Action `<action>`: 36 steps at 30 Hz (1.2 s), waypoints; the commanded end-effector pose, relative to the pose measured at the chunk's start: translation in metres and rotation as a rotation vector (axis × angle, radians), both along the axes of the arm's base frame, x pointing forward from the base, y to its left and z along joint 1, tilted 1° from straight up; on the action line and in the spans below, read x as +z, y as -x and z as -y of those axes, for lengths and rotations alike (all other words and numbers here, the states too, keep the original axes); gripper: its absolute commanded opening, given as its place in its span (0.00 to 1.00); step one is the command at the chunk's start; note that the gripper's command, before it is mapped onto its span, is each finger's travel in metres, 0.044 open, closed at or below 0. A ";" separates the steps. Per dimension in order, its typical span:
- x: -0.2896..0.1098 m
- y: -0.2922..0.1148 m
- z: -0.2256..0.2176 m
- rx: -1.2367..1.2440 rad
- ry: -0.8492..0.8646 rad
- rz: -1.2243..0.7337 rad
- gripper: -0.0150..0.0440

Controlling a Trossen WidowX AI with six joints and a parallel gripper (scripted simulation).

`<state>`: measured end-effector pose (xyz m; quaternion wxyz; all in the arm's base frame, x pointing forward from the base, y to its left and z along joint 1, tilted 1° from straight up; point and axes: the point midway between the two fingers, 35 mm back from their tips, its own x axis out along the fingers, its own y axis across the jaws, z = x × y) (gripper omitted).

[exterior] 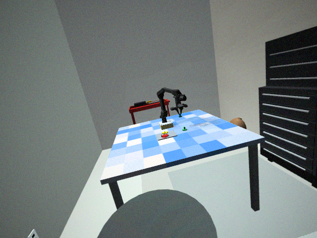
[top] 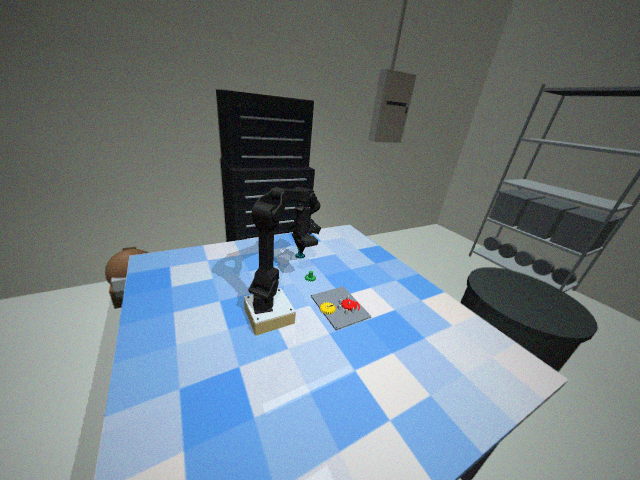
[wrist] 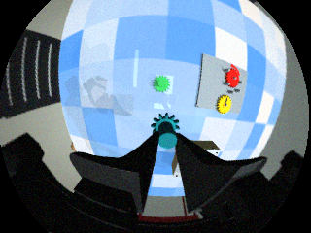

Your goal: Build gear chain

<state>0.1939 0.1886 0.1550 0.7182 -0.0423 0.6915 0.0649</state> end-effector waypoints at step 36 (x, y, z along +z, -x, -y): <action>-0.027 -0.059 0.054 -0.001 0.002 0.003 0.25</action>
